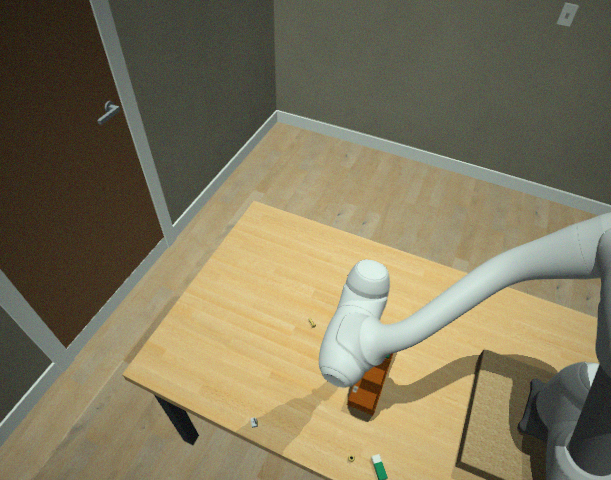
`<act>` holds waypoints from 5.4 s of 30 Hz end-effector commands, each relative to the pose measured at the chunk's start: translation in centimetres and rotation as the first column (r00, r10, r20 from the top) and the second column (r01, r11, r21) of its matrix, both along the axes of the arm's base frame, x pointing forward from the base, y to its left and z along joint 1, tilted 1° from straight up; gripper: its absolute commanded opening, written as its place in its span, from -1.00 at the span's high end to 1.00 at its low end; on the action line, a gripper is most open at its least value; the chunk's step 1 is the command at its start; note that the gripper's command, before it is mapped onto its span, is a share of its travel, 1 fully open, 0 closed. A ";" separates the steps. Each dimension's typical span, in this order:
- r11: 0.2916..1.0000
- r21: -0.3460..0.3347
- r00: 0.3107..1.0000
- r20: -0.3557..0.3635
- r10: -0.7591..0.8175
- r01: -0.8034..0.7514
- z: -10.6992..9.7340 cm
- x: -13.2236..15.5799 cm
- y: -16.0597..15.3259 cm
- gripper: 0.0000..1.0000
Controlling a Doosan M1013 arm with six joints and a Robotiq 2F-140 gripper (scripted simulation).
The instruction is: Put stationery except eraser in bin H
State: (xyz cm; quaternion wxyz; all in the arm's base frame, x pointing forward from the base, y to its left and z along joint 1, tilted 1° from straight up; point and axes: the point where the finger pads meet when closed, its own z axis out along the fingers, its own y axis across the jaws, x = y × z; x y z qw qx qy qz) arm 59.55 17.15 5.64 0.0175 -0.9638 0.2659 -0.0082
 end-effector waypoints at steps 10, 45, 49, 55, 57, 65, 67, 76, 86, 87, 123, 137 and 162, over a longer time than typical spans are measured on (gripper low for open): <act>0.964 -0.029 0.965 -0.004 -0.263 0.263 0.2 5.1 9.4 0.48; 0.964 -0.029 0.965 -0.004 -0.263 0.263 0.5 15.4 28.6 0.48; 0.964 -0.029 0.965 -0.004 -0.263 0.263 0.5 15.4 28.6 0.48; 0.964 -0.029 0.965 -0.004 -0.263 0.263 0.5 15.3 28.4 0.48; 0.964 -0.029 0.965 -0.004 -0.263 0.263 0.5 15.3 28.4 0.48; 0.964 -0.029 0.965 -0.004 -0.263 0.263 0.5 15.2 28.3 0.48; 0.964 -0.029 0.965 -0.004 -0.263 0.263 0.5 15.2 28.3 0.48; 0.964 -0.029 0.965 -0.004 -0.263 0.263 -0.3 15.2 28.2 0.48; 0.964 -0.029 0.965 -0.004 -0.263 0.263 -3.5 15.3 28.2 0.48; 0.964 -0.029 0.965 -0.004 -0.263 0.263 -3.9 15.3 28.2 0.48; 0.964 -0.029 0.965 -0.004 -0.263 0.263 -6.6 15.3 28.2 0.69; 0.964 -0.029 0.965 -0.004 -0.263 0.263 -6.6 15.3 28.2 0.69; 0.964 -0.029 0.965 -0.004 -0.263 0.263 -1.9 15.2 28.2 0.69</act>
